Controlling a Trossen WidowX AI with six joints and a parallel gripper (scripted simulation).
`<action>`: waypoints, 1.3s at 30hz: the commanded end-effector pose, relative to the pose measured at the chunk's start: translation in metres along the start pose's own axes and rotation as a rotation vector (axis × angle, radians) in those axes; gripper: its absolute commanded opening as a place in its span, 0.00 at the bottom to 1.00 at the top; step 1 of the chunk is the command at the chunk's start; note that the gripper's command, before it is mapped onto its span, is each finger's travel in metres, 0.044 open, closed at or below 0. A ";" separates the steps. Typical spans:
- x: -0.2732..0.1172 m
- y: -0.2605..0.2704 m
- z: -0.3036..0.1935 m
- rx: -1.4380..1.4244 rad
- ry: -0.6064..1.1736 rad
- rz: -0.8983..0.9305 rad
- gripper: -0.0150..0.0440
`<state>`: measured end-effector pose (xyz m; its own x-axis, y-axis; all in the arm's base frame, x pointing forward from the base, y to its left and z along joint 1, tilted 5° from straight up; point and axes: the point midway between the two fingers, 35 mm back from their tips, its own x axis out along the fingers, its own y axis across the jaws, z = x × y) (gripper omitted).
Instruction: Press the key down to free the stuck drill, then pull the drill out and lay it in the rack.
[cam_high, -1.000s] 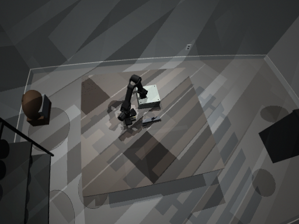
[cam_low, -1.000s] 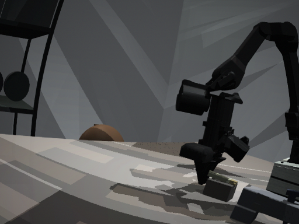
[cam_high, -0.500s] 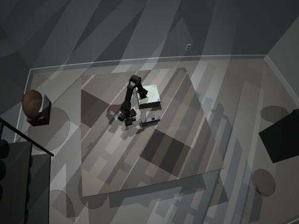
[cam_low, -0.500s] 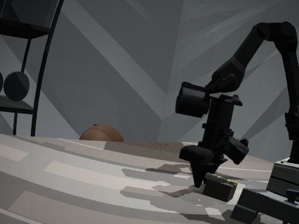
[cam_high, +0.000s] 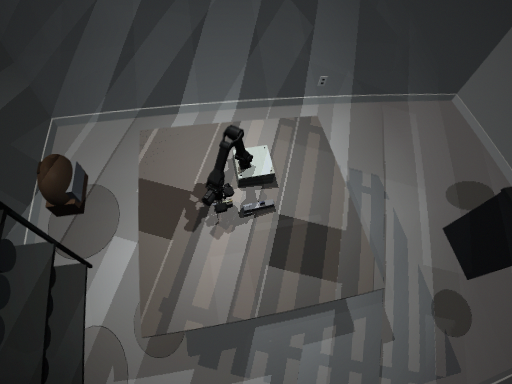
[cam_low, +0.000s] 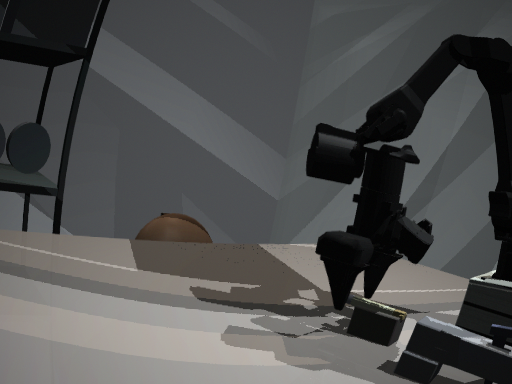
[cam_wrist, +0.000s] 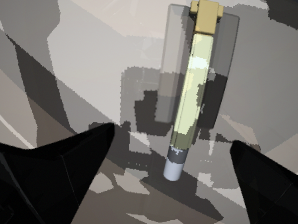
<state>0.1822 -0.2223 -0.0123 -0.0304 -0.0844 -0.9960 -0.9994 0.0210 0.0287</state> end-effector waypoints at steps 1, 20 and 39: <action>-0.018 -0.001 -0.001 0.004 0.008 -0.011 1.00; -0.082 -0.037 0.043 0.235 0.136 -0.040 1.00; -0.177 -0.058 0.193 0.963 0.130 -0.578 1.00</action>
<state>0.2590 -0.0691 0.1157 0.1956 -0.4044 -0.8934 -0.7164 0.5632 -0.4118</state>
